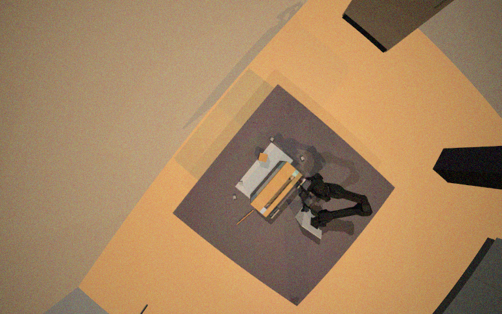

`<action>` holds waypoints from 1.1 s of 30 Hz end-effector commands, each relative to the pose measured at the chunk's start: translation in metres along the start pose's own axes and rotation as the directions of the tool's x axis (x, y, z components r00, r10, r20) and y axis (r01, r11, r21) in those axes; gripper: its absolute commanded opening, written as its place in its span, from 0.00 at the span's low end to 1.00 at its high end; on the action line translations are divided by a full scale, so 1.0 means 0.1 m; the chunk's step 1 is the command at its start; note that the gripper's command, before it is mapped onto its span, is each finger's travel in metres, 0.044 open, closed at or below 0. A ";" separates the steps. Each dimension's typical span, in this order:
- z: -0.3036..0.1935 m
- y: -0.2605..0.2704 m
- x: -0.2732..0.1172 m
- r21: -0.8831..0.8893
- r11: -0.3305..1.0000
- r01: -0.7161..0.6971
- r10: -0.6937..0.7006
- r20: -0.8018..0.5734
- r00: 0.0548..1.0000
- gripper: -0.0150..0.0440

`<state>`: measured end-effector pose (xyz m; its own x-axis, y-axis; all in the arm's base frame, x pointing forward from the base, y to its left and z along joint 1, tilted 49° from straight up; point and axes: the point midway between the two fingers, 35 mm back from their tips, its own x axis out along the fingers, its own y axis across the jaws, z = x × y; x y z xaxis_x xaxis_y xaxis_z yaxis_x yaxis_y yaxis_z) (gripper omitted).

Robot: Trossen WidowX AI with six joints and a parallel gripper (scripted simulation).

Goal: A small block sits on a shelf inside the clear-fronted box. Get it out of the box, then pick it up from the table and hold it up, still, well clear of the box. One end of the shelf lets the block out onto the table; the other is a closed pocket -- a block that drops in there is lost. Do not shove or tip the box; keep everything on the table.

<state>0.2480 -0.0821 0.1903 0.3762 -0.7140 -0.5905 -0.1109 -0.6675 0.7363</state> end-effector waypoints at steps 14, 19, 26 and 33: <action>0.36 0.05 0.67 0.004 1.000 -0.027 0.027 -0.011 1.000 0.74; 0.38 0.05 0.75 0.004 1.000 -0.026 0.026 -0.010 1.000 0.74; 0.42 0.05 0.85 0.005 1.000 -0.025 0.025 -0.010 1.000 0.74; 0.47 0.05 0.96 0.005 1.000 -0.026 0.026 -0.010 1.000 0.74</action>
<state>0.2405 -0.1604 0.1288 0.3875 -0.7331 -0.5589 -0.1383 -0.6457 0.7510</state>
